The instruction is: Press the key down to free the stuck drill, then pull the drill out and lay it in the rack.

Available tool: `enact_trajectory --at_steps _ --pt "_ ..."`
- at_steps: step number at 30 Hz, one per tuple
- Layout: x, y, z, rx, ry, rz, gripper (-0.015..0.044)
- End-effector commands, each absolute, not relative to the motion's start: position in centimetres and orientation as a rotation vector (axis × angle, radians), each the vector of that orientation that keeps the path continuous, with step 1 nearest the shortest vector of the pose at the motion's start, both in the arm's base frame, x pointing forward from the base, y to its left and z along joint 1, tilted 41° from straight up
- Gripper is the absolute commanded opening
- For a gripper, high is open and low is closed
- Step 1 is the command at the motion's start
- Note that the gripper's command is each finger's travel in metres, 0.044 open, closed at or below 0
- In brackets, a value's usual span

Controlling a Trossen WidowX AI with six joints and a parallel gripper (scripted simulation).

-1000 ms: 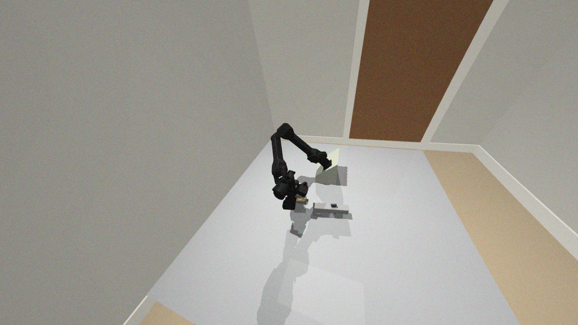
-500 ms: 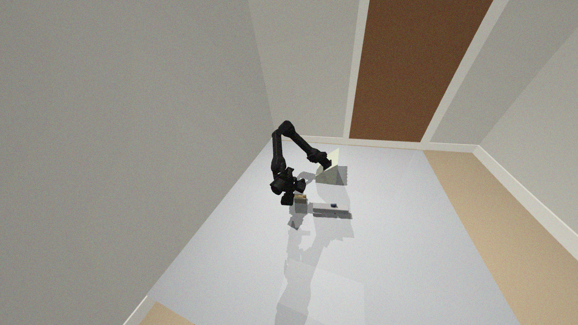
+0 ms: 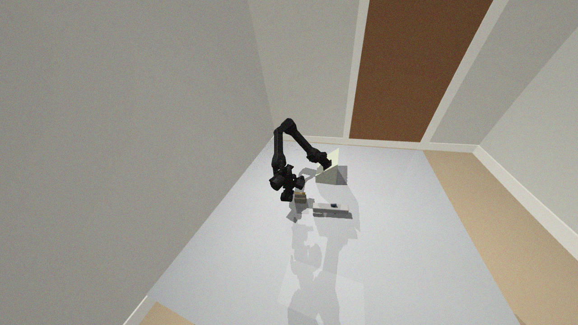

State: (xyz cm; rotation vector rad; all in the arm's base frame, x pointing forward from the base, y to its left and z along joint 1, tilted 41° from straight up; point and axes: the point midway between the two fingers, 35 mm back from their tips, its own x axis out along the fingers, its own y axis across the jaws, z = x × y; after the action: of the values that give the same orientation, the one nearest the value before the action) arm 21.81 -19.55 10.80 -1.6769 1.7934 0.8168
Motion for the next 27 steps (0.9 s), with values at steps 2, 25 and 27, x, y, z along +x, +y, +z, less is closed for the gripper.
enact_trajectory --at_steps 2,25,27 --pt "21.0 -19.5 10.5 -1.676 1.791 0.830 0.0000" --pt "20.0 -21.1 8.2 -1.677 1.792 0.830 0.0000" --pt "19.9 -21.0 8.0 -1.677 1.792 0.830 0.0000"
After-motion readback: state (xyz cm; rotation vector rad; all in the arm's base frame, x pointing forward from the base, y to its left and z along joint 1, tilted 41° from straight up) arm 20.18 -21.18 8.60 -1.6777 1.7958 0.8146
